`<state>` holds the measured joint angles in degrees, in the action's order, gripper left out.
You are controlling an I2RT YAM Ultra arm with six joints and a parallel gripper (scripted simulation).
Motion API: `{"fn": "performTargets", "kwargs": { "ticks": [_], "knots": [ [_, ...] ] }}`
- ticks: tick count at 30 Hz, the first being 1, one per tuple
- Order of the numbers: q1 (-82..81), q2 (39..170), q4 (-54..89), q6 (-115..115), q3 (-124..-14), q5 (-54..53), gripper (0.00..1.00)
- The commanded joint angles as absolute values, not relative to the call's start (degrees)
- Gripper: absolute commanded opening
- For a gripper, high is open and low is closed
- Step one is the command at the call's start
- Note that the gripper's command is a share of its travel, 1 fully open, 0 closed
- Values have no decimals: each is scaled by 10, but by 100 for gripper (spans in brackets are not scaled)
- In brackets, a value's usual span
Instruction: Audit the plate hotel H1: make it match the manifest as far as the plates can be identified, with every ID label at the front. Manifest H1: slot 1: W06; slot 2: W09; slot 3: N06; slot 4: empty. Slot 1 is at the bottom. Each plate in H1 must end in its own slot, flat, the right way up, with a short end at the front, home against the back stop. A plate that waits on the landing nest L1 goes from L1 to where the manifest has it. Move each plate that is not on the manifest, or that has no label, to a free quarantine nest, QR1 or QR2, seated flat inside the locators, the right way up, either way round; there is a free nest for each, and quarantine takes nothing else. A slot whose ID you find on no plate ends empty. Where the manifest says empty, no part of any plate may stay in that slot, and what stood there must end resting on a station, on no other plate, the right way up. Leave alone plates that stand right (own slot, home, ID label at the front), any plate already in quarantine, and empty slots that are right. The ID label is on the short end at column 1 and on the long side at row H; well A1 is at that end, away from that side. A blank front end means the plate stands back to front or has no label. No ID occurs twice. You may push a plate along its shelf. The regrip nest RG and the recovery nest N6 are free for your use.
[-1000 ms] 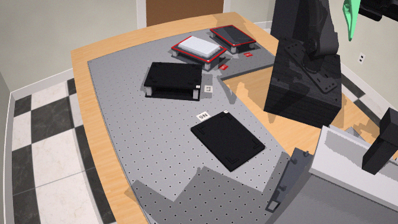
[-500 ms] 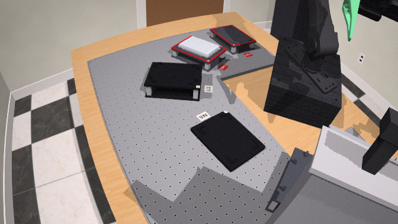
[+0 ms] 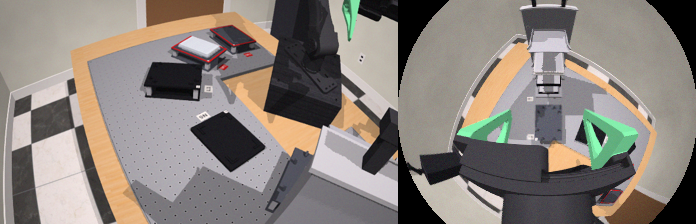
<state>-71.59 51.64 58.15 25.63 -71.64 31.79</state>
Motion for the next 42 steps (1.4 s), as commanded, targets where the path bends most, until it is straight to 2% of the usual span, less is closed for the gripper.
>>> {"fn": "performTargets", "kwargs": {
  "ticks": [1, 15, 42],
  "knots": [
    [-714, 508, 588, 257, -732, 326, 100],
    [-707, 517, 571, 252, -725, 325, 100],
    [-618, 563, 478, 191, -684, 246, 100]
  ]
}}
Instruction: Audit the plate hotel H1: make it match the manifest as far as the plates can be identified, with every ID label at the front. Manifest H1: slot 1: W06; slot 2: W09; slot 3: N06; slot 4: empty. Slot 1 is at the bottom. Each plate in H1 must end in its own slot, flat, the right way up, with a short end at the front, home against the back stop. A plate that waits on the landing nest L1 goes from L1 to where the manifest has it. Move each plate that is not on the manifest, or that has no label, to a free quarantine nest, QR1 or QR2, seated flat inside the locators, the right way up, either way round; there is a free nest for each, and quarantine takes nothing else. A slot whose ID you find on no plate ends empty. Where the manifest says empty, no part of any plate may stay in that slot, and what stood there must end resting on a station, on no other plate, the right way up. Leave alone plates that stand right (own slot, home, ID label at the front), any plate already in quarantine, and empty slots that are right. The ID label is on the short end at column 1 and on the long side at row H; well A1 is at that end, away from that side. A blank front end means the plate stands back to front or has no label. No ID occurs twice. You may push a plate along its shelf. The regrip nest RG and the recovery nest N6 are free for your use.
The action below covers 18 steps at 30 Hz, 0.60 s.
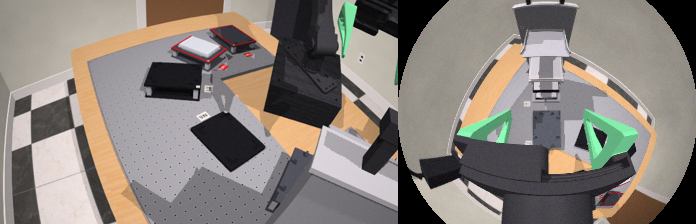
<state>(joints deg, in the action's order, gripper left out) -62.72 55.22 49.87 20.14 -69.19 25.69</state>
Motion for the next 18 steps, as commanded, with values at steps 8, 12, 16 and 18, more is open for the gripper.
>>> {"fn": "performTargets", "kwargs": {
  "ticks": [8, 12, 16, 18],
  "knots": [
    [-596, 574, 450, 177, -681, 228, 100],
    [-588, 586, 440, 172, -674, 221, 100],
    [-581, 592, 430, 168, -682, 215, 100],
    [-576, 597, 424, 165, -679, 211, 100]
  ]
}}
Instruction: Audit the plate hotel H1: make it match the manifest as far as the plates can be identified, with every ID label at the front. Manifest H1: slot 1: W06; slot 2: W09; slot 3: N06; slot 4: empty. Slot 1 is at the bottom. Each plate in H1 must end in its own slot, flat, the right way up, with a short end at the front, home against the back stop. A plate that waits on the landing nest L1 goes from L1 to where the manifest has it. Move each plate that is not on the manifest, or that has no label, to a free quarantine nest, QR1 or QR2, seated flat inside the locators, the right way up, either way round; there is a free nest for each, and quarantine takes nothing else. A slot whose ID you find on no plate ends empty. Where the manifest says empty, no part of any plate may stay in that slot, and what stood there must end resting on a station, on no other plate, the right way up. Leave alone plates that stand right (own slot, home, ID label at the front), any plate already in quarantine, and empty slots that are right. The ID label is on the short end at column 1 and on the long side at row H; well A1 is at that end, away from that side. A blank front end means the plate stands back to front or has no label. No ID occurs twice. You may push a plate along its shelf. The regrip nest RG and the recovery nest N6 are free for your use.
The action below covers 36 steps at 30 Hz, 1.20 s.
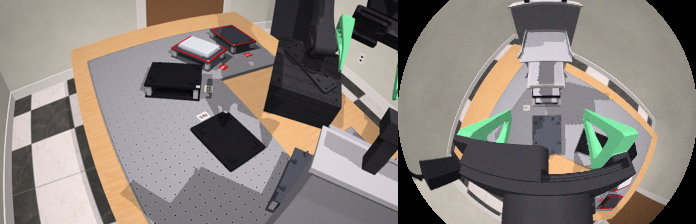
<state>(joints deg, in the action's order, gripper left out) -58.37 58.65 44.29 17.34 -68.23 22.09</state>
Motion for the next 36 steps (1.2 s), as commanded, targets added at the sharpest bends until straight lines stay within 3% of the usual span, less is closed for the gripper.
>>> {"fn": "performTargets", "kwargs": {
  "ticks": [1, 36],
  "knots": [
    [-574, 599, 421, 164, -676, 210, 100],
    [-554, 620, 390, 152, -682, 192, 100]
  ]
}}
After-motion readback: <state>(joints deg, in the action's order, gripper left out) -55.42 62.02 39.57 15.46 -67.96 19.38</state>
